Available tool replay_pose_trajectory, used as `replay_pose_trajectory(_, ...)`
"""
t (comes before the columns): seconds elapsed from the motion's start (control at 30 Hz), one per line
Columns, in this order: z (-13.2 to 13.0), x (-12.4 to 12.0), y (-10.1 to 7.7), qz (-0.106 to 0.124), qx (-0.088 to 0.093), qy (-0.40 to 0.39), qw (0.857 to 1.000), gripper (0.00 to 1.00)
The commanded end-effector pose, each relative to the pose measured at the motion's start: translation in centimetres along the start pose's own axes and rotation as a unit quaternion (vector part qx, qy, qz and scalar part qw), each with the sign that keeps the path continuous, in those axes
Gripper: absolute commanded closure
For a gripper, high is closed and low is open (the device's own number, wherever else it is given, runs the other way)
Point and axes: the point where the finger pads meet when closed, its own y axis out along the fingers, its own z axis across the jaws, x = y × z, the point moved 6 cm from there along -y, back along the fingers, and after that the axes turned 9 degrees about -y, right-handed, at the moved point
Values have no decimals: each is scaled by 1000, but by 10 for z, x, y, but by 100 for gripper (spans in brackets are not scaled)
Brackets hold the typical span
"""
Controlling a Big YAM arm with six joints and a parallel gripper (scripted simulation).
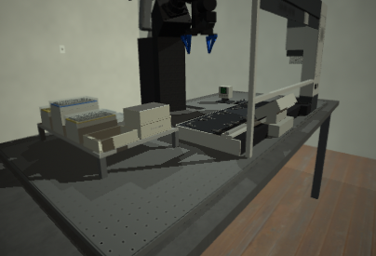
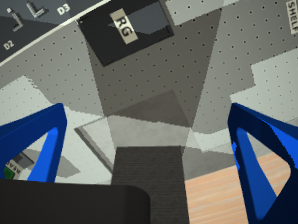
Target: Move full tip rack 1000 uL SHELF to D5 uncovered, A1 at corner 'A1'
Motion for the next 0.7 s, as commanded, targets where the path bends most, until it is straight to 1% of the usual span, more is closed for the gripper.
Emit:
replay_pose_trajectory(0.0,-18,6,1,7,-10,46,999,0)
replay_pose_trajectory(0.07,-27,10,1,6,-10,66,998,0)
replay_pose_trajectory(0.13,-27,10,1,6,-10,66,998,0)
replay_pose_trajectory(0.27,-46,18,1,5,-11,106,994,0)
replay_pose_trajectory(0.43,-70,28,0,4,-11,156,988,0)
replay_pose_trajectory(0.63,-99,40,-1,2,-12,215,977,0)
replay_pose_trajectory(0.67,-99,40,-1,2,-12,215,977,0)
